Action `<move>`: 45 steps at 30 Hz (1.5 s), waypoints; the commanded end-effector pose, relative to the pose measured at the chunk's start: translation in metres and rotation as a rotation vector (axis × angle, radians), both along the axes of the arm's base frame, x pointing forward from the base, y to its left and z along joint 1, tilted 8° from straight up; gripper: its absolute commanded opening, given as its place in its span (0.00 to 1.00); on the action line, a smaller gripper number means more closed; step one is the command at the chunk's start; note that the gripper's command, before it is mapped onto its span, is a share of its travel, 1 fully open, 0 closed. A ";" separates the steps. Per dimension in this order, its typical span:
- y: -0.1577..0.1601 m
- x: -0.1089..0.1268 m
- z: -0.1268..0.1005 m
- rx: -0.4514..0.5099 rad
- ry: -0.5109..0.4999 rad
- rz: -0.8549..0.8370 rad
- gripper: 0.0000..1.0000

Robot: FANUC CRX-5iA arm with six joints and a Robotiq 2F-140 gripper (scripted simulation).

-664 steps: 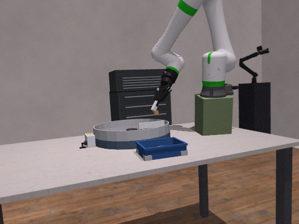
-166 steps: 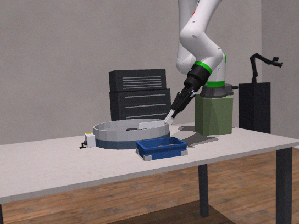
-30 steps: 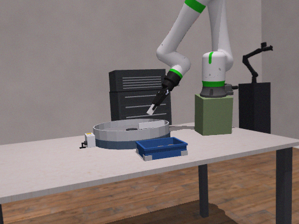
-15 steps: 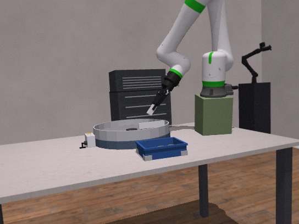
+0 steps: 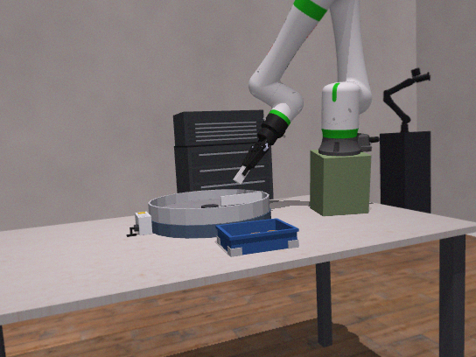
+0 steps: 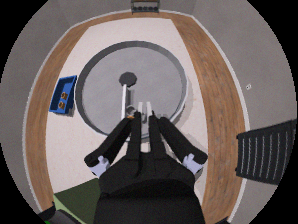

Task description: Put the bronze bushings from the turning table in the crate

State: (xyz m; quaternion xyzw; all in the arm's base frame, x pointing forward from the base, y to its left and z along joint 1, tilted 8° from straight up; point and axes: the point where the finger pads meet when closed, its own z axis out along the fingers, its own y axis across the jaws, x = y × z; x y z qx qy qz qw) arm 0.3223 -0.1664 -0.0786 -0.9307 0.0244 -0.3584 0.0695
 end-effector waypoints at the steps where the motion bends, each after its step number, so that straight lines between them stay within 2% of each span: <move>1: 0.000 0.000 0.000 0.000 0.000 0.000 0.06; 21: 0.000 0.000 0.000 0.000 0.000 0.000 0.06; 31: 0.003 0.001 -0.024 0.000 0.000 0.000 0.06; 45: 0.003 0.001 -0.024 0.000 0.000 0.000 0.06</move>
